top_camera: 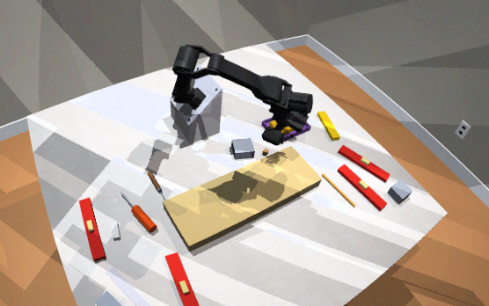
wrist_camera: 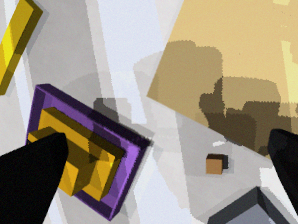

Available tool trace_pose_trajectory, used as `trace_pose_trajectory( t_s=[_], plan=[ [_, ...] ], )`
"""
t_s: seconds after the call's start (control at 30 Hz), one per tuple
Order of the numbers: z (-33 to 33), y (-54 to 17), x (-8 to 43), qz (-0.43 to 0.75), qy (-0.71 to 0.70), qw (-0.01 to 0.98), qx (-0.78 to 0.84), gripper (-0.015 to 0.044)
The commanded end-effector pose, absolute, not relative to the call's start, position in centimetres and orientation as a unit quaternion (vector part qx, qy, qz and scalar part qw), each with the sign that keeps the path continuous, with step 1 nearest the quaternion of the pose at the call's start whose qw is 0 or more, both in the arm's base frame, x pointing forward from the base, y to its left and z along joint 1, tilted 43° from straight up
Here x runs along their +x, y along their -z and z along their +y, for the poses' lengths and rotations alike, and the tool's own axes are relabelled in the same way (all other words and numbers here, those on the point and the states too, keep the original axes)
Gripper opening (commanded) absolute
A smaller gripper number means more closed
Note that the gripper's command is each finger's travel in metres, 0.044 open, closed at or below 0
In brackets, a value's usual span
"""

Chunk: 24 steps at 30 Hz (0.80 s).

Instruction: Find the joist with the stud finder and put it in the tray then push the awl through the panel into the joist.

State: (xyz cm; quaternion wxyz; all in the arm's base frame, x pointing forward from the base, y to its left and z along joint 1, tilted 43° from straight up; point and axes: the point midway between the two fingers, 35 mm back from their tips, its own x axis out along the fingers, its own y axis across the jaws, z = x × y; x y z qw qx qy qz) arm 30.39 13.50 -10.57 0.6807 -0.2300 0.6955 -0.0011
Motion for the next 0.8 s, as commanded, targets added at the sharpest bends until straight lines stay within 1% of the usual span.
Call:
trace_pose_trajectory(
  t_s=[0.0, 0.17, 0.37, 0.57, 0.77],
  plan=[
    [7.8, 6.9, 32.2, 0.67, 0.146, 0.724, -0.078, 0.044],
    [1.0, 2.6, 33.0, 0.593, 0.307, 0.737, 0.106, 0.044],
    [-7.4, -2.1, 31.3, 0.44, 0.478, 0.69, 0.318, 0.044],
    [-14.8, -6.2, 26.8, 0.231, 0.602, 0.583, 0.495, 0.044],
    [-20.2, -9.6, 20.3, -0.017, 0.659, 0.43, 0.617, 0.044]
  ],
)
